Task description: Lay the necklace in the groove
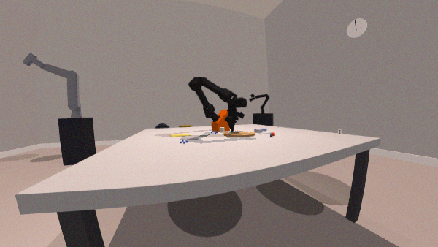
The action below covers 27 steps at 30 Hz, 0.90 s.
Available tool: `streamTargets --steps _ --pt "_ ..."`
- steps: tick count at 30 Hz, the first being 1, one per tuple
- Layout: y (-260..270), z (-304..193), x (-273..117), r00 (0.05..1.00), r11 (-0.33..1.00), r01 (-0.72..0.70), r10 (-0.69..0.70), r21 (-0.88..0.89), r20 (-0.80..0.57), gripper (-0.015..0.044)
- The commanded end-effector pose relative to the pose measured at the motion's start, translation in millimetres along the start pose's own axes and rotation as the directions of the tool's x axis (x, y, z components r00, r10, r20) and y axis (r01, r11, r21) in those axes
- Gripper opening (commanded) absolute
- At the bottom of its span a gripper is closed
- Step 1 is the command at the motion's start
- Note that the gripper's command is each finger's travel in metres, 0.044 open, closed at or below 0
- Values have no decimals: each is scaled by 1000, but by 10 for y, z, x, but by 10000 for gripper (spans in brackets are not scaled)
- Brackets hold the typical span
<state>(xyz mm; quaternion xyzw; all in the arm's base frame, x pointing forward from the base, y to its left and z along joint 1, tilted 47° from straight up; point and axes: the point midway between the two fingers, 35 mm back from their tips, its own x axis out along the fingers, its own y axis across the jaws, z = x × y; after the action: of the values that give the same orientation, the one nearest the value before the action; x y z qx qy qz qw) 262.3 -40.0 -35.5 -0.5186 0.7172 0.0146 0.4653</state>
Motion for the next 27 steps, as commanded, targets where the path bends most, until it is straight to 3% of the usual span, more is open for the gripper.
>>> streamTargets --steps 1,18,27 --pt "16 -17 34 1000 1000 -2 2 -6 -5 0" --pt "10 -10 -14 1000 1000 -1 1 -5 -4 440" --pt "10 -10 -46 1000 1000 -2 2 -5 -5 440"
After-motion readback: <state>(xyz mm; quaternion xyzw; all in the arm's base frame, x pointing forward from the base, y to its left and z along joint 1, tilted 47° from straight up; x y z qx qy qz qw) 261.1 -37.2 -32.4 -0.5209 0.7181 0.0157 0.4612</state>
